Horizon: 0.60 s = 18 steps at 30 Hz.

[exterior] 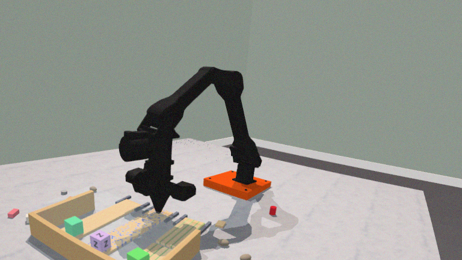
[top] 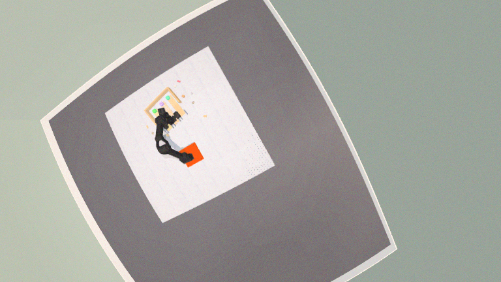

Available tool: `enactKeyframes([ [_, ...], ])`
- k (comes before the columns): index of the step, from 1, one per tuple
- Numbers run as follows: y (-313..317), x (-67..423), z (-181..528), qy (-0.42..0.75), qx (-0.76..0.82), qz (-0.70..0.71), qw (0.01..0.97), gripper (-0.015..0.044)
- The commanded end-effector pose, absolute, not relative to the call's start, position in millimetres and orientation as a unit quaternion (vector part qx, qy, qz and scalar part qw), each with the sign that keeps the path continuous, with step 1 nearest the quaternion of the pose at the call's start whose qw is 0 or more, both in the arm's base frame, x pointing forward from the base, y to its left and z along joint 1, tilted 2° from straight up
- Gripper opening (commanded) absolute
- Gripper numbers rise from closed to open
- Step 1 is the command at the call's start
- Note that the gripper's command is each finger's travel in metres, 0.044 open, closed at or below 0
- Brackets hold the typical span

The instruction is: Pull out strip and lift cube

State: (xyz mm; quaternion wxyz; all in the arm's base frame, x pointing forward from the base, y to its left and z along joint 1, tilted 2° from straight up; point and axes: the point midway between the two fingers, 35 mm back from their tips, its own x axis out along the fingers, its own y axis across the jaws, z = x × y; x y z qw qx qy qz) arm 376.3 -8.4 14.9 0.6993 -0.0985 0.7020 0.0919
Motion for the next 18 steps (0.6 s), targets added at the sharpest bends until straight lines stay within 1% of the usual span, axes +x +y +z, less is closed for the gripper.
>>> enactKeyframes([
  [1,-8.0,376.7,14.0,0.701,-0.099,0.096,0.700,0.0000],
  [18,-8.0,376.7,12.4,0.701,-0.099,0.096,0.700,0.0000],
])
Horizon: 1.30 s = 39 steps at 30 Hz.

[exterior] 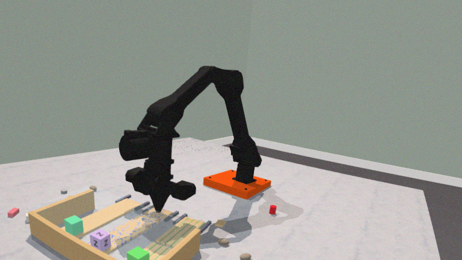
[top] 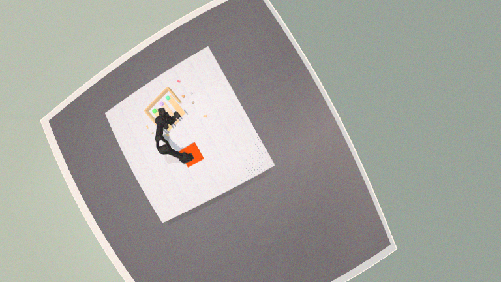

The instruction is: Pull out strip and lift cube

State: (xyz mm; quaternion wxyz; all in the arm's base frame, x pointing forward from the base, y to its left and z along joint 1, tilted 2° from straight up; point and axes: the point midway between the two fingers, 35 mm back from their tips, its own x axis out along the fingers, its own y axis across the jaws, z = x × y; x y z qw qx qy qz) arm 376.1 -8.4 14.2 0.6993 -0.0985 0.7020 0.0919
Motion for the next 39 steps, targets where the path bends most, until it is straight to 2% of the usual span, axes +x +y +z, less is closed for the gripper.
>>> enactKeyframes([
  [1,-8.0,376.7,12.2,0.701,-0.099,0.096,0.700,0.0000],
  [39,-8.2,378.1,8.6,0.701,-0.099,0.096,0.700,0.0000],
])
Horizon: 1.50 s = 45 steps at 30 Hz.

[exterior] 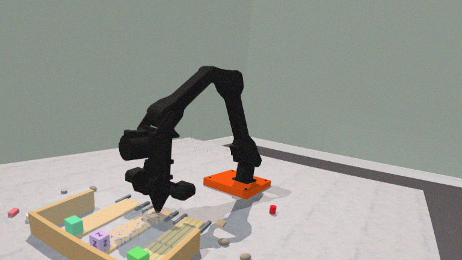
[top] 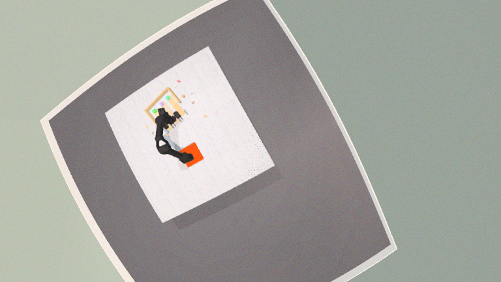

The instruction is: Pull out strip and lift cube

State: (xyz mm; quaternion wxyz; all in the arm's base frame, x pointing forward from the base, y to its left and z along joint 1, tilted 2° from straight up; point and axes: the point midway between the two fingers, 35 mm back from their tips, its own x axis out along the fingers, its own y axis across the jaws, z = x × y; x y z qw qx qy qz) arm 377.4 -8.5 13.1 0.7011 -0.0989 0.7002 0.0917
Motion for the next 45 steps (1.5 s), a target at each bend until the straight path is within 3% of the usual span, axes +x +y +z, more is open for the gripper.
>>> enactKeyframes([
  [1,-8.4,377.3,8.6,0.701,-0.099,0.096,0.700,0.0000],
  [45,-29.1,314.4,7.4,0.703,-0.100,0.095,0.697,0.0000],
])
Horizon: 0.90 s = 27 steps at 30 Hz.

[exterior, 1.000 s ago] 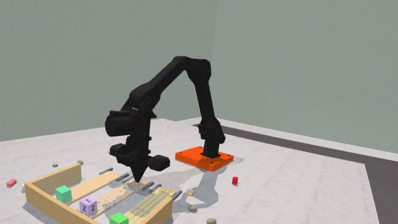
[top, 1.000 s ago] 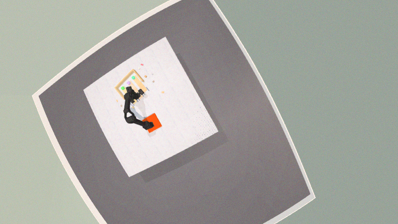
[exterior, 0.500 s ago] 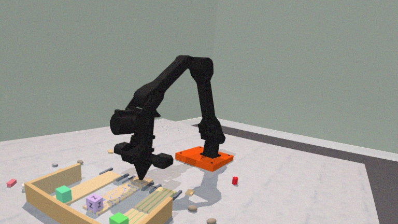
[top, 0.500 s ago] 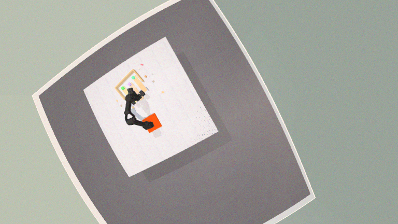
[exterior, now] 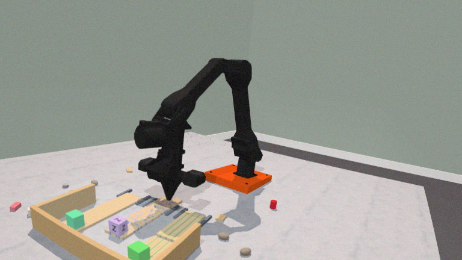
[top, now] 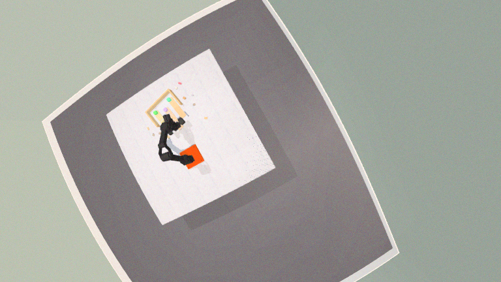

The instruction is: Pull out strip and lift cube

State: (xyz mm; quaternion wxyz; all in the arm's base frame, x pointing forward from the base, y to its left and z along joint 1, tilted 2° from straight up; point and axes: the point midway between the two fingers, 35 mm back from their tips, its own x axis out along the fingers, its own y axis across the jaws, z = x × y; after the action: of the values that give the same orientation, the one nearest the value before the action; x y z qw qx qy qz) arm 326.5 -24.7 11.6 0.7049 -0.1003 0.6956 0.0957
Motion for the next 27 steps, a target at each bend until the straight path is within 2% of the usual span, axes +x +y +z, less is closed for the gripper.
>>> enactKeyframes([
  [1,-29.6,313.0,7.4,0.703,-0.100,0.095,0.697,0.0000],
  [27,-41.7,275.9,7.2,0.705,-0.100,0.095,0.696,0.0000],
])
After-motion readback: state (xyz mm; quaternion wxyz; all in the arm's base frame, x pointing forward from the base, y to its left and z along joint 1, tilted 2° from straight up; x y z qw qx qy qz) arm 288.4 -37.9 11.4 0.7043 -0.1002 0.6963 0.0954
